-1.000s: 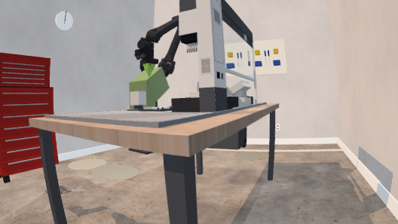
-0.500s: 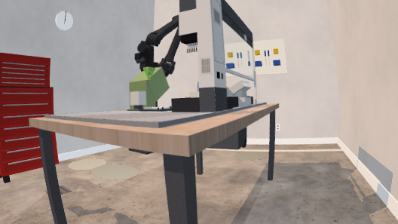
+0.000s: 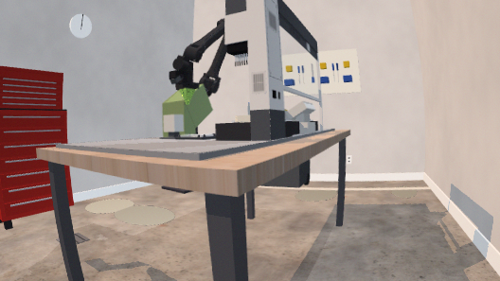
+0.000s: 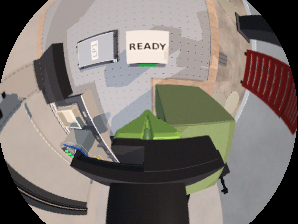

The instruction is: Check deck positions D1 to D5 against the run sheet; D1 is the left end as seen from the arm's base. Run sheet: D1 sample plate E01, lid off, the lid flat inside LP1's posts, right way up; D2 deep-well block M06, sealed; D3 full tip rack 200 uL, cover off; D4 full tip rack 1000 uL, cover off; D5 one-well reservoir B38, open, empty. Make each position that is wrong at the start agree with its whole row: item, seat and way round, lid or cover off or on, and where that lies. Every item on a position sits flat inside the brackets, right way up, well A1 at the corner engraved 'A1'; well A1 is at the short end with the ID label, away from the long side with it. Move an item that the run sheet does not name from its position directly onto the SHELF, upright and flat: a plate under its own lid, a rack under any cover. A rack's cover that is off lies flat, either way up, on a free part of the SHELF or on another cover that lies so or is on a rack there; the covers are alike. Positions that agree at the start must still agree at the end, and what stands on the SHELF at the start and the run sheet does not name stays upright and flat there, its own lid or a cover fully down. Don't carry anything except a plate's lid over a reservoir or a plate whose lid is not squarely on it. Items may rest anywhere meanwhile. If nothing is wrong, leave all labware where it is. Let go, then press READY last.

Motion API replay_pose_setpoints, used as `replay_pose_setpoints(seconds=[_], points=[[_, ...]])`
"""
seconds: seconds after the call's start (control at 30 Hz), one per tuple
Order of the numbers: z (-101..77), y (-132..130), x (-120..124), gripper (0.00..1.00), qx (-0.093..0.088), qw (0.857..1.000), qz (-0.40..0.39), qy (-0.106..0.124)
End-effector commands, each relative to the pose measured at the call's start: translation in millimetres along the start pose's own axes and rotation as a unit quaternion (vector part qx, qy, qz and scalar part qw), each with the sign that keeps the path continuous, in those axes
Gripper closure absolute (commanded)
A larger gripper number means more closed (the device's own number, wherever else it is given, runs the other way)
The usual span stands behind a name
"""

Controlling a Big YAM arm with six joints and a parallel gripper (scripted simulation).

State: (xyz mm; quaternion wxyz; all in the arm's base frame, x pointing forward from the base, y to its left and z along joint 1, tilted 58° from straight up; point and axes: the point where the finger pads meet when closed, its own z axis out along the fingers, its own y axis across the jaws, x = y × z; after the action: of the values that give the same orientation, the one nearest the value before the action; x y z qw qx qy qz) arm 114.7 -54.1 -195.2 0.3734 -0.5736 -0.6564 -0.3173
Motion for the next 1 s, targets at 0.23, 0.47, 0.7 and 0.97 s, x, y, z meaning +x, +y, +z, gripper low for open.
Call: replay_pose_setpoints(seconds=[0.23, 0.47, 0.7, 0.97], points=[[16.2, 2, -5, 1.0, 0.002, 1.0, 0.001, -0.007], [26.7, 1, -4, 1.0, 0.002, 1.0, 0.001, -0.006], [38.5, 1, -4, 1.0, 0.002, 1.0, 0.001, -0.006], [48.6, 1, -4, 1.0, 0.003, 1.0, 0.002, -0.006]])
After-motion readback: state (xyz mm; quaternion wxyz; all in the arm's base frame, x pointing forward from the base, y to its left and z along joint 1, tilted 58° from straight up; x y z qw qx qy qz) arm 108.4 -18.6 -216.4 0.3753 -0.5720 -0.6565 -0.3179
